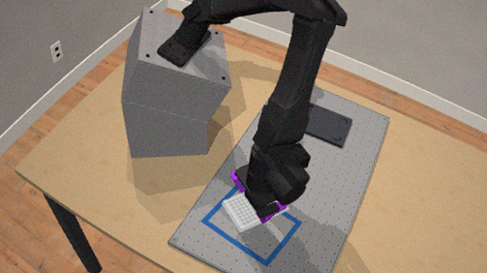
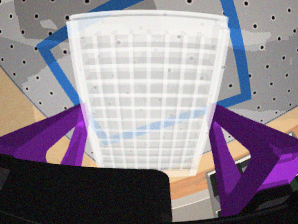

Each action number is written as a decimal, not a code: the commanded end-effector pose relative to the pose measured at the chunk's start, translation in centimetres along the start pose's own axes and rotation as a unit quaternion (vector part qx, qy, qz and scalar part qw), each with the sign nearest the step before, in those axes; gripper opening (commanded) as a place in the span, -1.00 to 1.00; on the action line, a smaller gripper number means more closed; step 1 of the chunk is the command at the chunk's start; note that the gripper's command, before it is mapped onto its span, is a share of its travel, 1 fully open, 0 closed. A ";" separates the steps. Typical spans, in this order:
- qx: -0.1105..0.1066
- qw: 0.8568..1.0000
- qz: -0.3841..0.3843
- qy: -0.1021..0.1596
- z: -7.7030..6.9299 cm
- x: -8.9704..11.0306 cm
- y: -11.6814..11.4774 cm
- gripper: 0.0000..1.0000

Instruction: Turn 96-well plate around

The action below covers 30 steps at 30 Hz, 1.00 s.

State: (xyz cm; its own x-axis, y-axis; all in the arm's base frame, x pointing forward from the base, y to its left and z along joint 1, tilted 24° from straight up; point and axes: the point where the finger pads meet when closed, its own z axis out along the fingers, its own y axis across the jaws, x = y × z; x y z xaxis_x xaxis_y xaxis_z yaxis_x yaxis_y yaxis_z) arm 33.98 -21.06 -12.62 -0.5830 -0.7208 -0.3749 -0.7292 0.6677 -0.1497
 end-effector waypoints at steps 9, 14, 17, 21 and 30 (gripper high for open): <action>0.008 1.000 0.001 -0.001 0.3 0.0 -0.5 -1.00; 0.008 1.000 0.001 -0.001 0.5 0.0 -0.5 -1.00; 0.008 1.000 0.001 -0.001 0.7 0.0 -0.5 -1.00; 0.008 1.000 0.001 -0.001 0.9 0.0 -0.6 -1.00; 0.008 1.000 0.001 -0.001 1.4 0.0 -0.6 -1.00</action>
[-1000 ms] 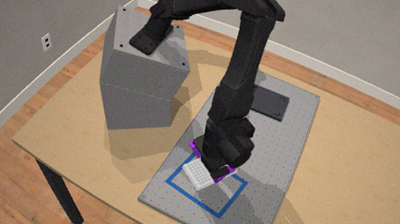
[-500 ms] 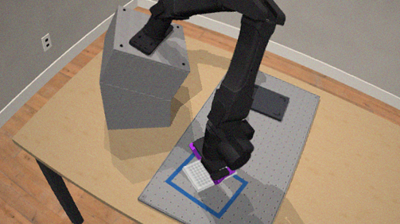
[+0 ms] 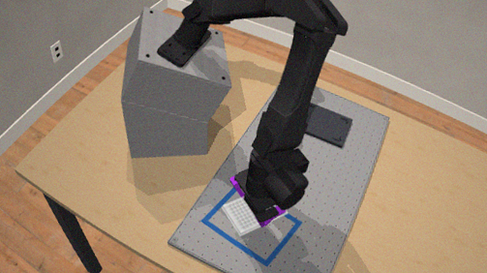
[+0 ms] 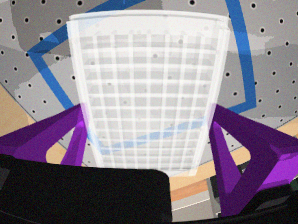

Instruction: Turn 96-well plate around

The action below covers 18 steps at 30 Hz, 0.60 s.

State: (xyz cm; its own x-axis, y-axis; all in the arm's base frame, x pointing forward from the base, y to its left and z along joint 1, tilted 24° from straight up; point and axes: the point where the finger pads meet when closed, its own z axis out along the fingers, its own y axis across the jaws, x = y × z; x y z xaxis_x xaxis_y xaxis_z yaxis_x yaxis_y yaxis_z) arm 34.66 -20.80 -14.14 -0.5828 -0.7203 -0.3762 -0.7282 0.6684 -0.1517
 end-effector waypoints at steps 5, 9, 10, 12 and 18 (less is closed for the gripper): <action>0.007 1.000 0.001 0.000 0.1 0.0 -0.5 -1.00; 0.007 1.000 0.001 0.000 0.3 0.0 -0.5 -1.00; 0.007 1.000 0.001 0.000 0.4 0.0 -0.5 -1.00; 0.007 1.000 0.001 0.000 0.5 0.0 -0.5 -1.00; 0.007 1.000 0.001 0.000 0.8 0.0 -0.5 -1.00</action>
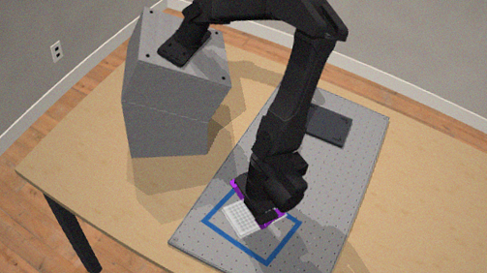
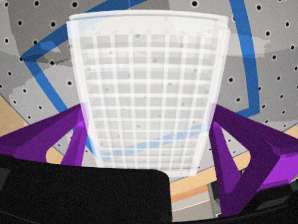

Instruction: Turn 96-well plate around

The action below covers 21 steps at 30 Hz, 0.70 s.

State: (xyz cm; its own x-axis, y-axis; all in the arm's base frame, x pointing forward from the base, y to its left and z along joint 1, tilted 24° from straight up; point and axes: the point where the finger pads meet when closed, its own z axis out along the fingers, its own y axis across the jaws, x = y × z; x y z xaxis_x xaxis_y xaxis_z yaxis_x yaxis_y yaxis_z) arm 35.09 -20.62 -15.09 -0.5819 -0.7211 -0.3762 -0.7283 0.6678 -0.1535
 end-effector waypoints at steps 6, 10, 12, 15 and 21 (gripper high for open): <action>0.006 1.000 0.002 0.000 0.1 0.0 -0.4 -1.00; 0.006 1.000 0.002 0.000 0.4 0.0 -0.4 -1.00; 0.006 1.000 0.002 0.000 0.5 0.0 -0.4 -1.00; 0.006 1.000 0.002 0.000 0.6 0.0 -0.4 -1.00; 0.006 1.000 0.002 0.000 1.0 0.0 -0.4 -1.00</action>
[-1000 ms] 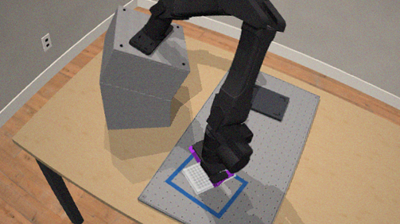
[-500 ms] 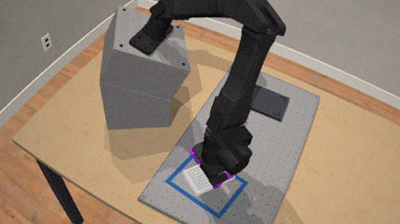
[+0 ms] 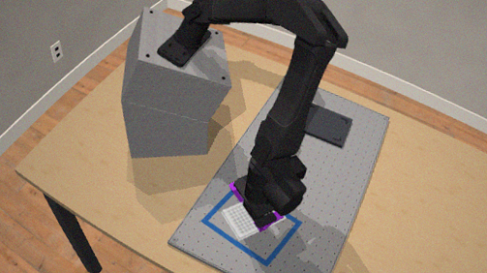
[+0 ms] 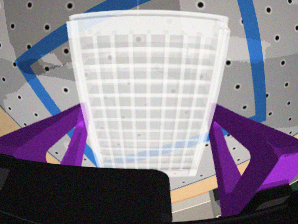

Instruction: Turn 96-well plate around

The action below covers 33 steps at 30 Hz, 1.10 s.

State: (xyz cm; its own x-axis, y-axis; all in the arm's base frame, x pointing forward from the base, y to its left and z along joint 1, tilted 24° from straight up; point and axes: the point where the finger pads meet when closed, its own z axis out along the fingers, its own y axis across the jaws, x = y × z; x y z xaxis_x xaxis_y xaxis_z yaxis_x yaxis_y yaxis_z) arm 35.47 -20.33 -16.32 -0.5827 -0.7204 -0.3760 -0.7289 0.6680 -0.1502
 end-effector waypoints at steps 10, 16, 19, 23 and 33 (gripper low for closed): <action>0.008 1.000 0.001 -0.001 0.3 0.0 -0.5 -1.00; 0.008 1.000 0.001 -0.001 0.6 0.0 -0.6 -1.00; 0.008 1.000 0.001 -0.001 0.8 0.0 -0.6 -1.00; 0.008 1.000 0.001 -0.001 1.1 0.0 -0.6 -1.00; 0.008 1.000 0.001 -0.001 1.6 0.0 -0.6 -1.00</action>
State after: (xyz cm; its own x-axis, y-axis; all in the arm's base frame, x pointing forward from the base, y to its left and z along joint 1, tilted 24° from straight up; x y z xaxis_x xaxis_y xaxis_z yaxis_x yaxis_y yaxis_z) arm 36.21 -19.97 -18.07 -0.5818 -0.7211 -0.3763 -0.7291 0.6674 -0.1516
